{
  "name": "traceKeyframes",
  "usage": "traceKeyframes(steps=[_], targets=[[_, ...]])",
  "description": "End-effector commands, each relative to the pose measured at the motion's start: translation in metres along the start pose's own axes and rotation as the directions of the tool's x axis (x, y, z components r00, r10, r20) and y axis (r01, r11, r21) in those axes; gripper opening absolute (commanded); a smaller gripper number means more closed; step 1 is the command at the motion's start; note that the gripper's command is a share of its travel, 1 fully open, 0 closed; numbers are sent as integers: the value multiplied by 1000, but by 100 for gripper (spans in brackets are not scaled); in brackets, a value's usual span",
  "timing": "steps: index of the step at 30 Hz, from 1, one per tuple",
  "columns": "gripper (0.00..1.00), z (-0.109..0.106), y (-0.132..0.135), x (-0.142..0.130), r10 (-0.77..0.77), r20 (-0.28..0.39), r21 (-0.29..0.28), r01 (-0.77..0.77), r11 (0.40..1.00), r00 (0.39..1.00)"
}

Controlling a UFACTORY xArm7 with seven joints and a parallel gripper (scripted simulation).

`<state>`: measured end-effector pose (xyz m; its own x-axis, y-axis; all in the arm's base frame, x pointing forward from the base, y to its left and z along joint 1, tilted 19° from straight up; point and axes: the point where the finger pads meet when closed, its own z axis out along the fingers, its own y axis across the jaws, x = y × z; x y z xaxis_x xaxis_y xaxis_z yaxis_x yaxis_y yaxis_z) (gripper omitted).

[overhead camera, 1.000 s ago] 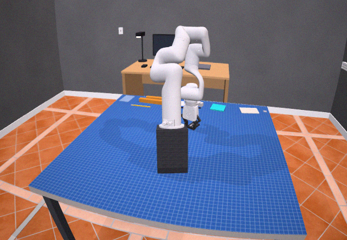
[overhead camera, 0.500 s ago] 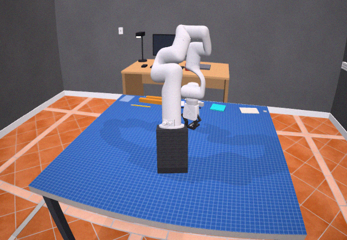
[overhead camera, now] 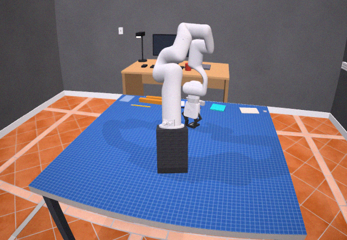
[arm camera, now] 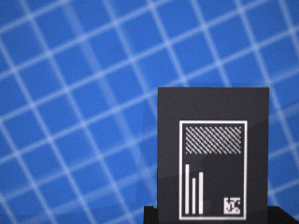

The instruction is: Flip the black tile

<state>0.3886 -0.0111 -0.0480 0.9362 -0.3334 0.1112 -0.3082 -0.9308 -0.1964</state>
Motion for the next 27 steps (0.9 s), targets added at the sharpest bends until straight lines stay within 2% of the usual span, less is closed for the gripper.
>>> traceKeyframes(steps=[1, 5, 11, 15, 17, 20, 24, 27], targets=[[64, -2, 0, 1, 0, 42, 5, 0, 1000, 999], [64, -4, 0, 2, -1, 113, 6, 0, 1000, 994], [64, -11, 0, 4, -1, 119, 5, 0, 1000, 993], [64, -11, 1, 5, 0, 184, 1, 0, 1000, 983], [64, -11, 1, 5, 0, 184, 1, 0, 1000, 983], [64, -14, 0, 6, -1, 241, 6, 0, 1000, 970], [64, -20, 0, 9, -1, 243, 6, 0, 1000, 970], [64, -20, 0, 9, -1, 277, 4, 0, 1000, 961]])
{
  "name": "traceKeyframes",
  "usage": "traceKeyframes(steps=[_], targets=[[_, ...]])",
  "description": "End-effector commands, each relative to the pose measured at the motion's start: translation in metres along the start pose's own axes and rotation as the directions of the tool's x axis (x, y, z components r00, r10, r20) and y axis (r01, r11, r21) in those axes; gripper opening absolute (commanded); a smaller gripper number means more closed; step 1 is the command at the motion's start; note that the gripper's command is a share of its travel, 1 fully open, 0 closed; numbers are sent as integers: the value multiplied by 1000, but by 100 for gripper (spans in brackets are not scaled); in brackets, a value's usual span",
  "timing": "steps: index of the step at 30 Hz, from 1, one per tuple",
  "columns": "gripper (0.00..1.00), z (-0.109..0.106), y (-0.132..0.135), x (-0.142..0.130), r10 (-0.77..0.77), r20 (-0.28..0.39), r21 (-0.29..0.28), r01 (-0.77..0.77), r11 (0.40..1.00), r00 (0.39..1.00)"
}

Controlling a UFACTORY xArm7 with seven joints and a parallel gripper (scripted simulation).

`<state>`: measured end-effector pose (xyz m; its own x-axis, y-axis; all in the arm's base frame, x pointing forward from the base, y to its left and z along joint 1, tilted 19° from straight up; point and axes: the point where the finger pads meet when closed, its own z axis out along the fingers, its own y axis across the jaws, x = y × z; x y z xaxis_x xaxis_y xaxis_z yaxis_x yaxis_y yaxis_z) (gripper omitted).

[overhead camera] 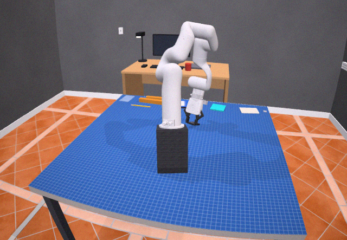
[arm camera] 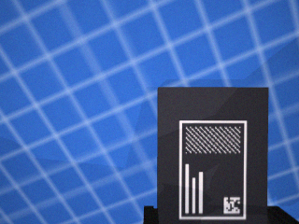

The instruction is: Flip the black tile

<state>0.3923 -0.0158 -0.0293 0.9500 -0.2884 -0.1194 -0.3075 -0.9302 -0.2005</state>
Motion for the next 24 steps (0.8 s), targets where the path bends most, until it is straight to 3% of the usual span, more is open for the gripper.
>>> traceKeyframes(steps=[1, 5, 24], targets=[[64, -3, 1, 2, 0, 67, -1, 0, 1000, 998], [64, -8, 0, 3, -1, 139, 1, 1, 1000, 990], [64, -24, 0, 10, -1, 97, 1, 1, 1000, 995]])
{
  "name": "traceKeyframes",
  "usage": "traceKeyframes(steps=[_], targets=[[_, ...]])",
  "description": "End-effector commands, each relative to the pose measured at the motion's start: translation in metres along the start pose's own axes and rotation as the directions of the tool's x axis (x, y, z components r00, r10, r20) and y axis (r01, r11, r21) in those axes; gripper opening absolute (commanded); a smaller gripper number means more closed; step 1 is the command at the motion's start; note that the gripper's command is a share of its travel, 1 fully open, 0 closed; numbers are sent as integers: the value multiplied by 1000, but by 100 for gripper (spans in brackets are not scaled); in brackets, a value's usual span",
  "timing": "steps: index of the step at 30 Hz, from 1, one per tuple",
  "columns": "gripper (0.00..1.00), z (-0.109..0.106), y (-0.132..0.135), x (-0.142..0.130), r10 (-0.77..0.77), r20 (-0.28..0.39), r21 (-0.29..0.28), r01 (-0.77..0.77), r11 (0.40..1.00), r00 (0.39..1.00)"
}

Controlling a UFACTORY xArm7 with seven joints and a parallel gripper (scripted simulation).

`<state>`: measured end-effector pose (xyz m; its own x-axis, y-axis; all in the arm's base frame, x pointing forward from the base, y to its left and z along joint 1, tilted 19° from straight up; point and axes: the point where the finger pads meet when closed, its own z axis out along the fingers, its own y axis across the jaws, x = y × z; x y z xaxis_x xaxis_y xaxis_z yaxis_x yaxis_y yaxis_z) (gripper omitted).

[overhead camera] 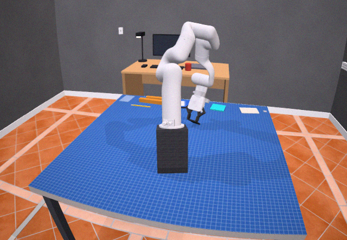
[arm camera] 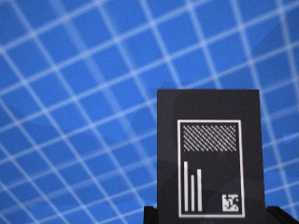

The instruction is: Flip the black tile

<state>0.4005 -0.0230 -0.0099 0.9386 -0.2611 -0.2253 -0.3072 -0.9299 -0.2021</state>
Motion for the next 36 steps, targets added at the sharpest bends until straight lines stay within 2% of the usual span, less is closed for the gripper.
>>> traceKeyframes(steps=[1, 36], targets=[[64, -5, 0, 2, 0, -21, 0, 0, 1000, 1000], [64, -34, 0, 18, 0, -101, 0, 0, 1000, 995]])
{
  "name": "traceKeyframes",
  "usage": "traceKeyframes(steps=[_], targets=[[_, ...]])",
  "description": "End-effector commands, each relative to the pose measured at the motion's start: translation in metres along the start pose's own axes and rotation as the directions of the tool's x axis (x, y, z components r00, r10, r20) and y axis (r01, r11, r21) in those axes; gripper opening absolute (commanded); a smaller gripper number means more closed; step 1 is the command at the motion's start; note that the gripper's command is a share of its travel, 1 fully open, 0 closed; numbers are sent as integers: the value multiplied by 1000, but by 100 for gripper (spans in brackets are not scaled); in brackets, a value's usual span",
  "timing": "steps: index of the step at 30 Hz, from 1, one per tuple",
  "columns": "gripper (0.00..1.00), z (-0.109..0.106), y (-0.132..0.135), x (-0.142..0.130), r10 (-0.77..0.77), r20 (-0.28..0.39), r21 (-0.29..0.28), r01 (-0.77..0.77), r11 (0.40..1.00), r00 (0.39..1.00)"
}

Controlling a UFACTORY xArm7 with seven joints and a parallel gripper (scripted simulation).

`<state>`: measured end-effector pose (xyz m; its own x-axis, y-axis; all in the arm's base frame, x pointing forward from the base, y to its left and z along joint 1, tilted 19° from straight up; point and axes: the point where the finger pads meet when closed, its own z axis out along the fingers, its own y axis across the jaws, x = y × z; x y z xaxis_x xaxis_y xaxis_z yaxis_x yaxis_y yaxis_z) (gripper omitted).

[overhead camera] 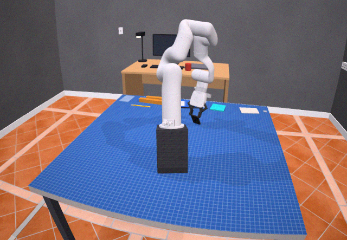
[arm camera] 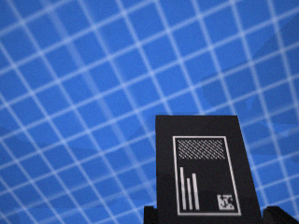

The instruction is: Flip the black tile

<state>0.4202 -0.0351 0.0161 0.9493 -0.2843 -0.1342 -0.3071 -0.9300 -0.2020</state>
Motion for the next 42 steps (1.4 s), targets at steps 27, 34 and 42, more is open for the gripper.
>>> traceKeyframes(steps=[27, 34, 42], targets=[[64, -17, 0, 26, 0, -85, 0, 0, 1000, 996], [64, -18, 0, 28, 0, -94, 0, 0, 1000, 996], [64, -22, 0, 36, 0, -114, 0, 0, 1000, 993]])
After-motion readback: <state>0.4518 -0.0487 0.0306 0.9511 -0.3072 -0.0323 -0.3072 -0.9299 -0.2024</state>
